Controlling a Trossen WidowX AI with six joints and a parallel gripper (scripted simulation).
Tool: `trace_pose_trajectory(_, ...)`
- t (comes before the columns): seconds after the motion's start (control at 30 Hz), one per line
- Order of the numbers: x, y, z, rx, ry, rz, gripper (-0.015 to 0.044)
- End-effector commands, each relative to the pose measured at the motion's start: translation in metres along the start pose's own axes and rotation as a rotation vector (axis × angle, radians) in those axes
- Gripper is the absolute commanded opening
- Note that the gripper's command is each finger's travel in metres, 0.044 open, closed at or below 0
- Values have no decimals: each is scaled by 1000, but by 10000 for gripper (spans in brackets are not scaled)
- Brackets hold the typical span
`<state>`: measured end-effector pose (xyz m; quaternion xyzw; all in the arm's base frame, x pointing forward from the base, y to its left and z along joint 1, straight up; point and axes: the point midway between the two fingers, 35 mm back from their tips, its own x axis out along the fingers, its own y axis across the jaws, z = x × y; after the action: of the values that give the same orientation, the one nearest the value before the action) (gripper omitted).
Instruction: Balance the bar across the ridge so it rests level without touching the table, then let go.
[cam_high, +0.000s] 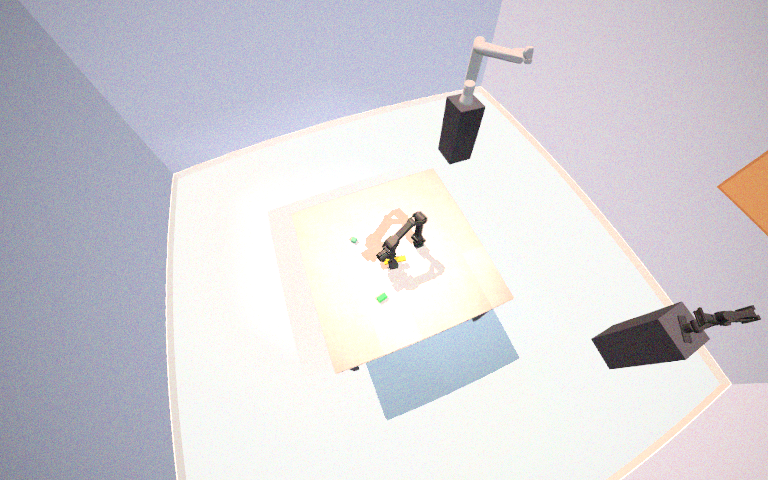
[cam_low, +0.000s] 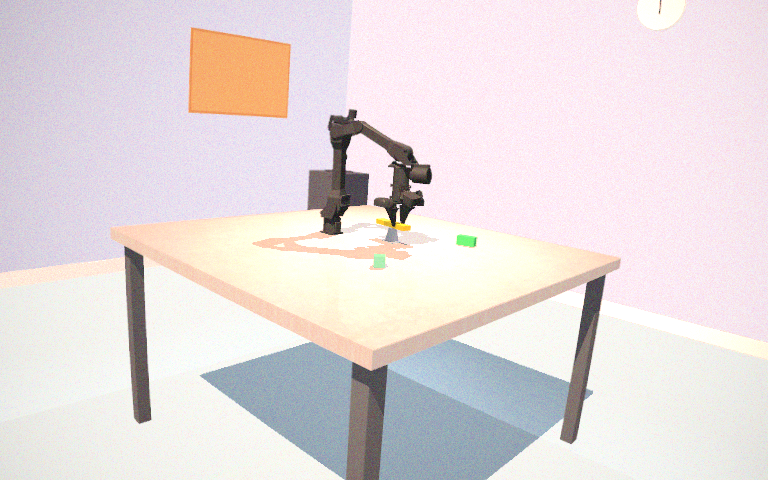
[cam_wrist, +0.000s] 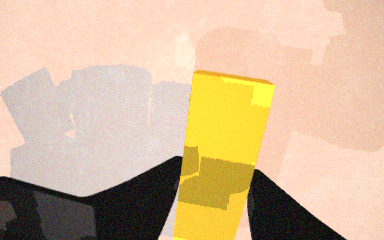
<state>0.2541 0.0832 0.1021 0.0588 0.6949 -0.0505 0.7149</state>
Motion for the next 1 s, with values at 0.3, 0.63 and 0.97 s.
trace_pose_trajectory(0.3, 0, 0, 0, 0, 0, 0, 173)
trace_pose_trajectory(0.63, 0, 0, 0, 0, 0, 0, 185)
trace_pose_trajectory(0.97, 0, 0, 0, 0, 0, 0, 369)
